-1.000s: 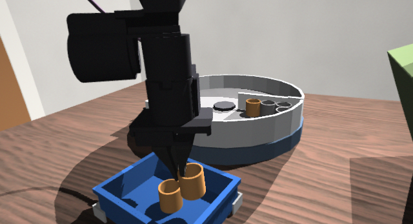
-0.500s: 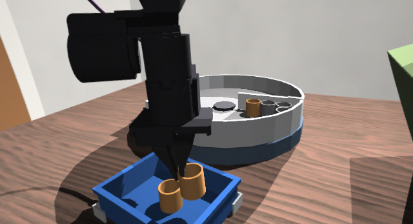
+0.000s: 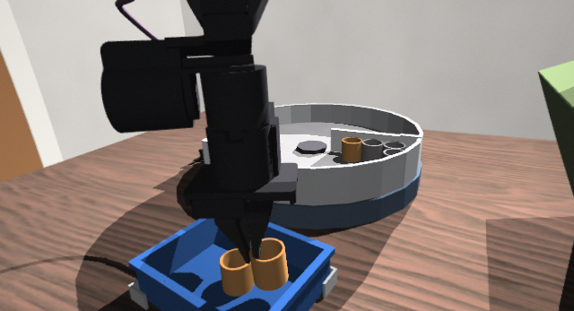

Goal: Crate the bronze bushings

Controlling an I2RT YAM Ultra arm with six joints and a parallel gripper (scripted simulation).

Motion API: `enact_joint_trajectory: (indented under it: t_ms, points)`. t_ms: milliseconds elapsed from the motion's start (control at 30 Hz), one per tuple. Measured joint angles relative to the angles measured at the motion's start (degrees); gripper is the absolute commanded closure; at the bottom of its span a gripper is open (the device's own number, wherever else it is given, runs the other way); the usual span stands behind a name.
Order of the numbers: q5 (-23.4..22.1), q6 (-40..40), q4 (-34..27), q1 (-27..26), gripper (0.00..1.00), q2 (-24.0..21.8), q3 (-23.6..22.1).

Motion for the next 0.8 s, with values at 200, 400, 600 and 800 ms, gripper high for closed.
enact_joint_trajectory:
  t_ms: [200, 400, 600, 800]
  points:
    - [-0.1, -0.3, 1.1, -0.4, 1.00, 2.4, 0.0]
    - [-0.2, -0.5, 2.2, -0.6, 1.00, 3.7, 1.0]
    - [-0.2, -0.7, 2.6, -0.8, 1.00, 3.9, 1.1]
    - [-0.2, -0.7, 2.8, -0.8, 1.00, 4.3, 1.1]
